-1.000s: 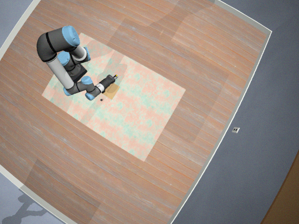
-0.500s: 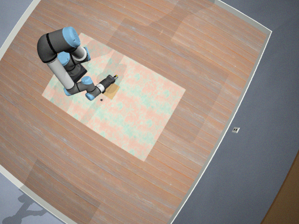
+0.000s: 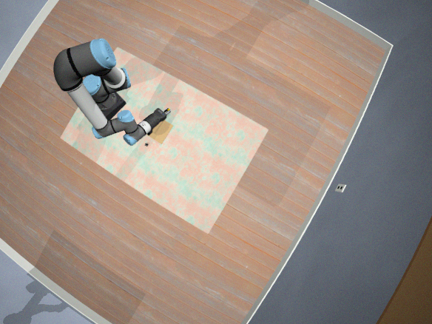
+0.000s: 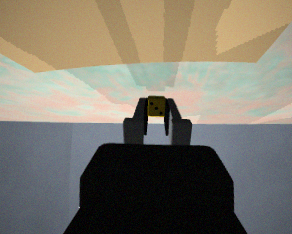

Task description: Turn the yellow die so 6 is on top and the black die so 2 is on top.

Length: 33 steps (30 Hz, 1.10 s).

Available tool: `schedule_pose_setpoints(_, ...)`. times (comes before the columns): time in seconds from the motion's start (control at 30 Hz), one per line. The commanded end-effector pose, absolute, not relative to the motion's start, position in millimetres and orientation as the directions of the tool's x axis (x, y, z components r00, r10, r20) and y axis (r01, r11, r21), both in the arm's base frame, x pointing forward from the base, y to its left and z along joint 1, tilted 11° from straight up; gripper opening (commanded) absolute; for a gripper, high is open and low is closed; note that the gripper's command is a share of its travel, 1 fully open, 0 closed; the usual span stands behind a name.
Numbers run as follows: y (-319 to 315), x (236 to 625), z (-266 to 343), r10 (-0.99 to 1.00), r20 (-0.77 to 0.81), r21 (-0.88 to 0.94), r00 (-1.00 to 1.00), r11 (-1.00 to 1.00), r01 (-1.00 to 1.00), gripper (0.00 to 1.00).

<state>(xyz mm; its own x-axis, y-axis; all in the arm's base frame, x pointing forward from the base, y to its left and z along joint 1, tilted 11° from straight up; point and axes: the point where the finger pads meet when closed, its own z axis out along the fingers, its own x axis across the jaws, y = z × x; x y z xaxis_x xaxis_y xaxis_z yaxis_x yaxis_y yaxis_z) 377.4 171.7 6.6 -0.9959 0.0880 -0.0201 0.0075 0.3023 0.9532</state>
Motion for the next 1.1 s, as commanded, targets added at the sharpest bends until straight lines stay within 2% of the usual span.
schedule_pose_setpoints(0.0,173.2,376.0,6.0,0.088,-0.016,0.954,-0.996,0.300,0.011,0.34)
schedule_pose_setpoints(0.4,173.2,376.0,6.0,0.088,-0.016,0.954,-0.996,0.300,0.011,0.34)
schedule_pose_setpoints(0.43,173.2,376.0,6.0,0.088,-0.016,0.954,-0.996,0.300,0.011,0.40)
schedule_pose_setpoints(0.5,173.2,376.0,6.0,0.088,-0.016,0.954,-0.996,0.300,0.011,0.40)
schedule_pose_setpoints(0.53,173.2,376.0,6.0,0.088,-0.016,0.954,-0.996,0.300,0.011,0.46)
schedule_pose_setpoints(0.67,173.2,376.0,6.0,0.088,-0.016,0.954,-0.996,0.300,0.011,0.46)
schedule_pose_setpoints(0.7,173.2,376.0,6.0,0.088,-0.016,0.954,-0.996,0.300,0.011,0.52)
schedule_pose_setpoints(0.77,173.2,376.0,6.0,0.088,-0.016,0.954,-0.996,0.300,0.011,0.52)
schedule_pose_setpoints(0.8,173.2,376.0,6.0,0.088,-0.016,0.954,-0.996,0.300,0.011,0.58)
schedule_pose_setpoints(0.87,173.2,376.0,6.0,0.088,-0.016,0.954,-0.996,0.300,0.011,0.58)
schedule_pose_setpoints(0.9,173.2,376.0,6.0,0.088,-0.016,0.954,-0.996,0.300,0.011,0.64)
schedule_pose_setpoints(1.07,173.2,376.0,6.0,0.088,-0.016,0.954,-0.996,0.300,0.011,0.64)
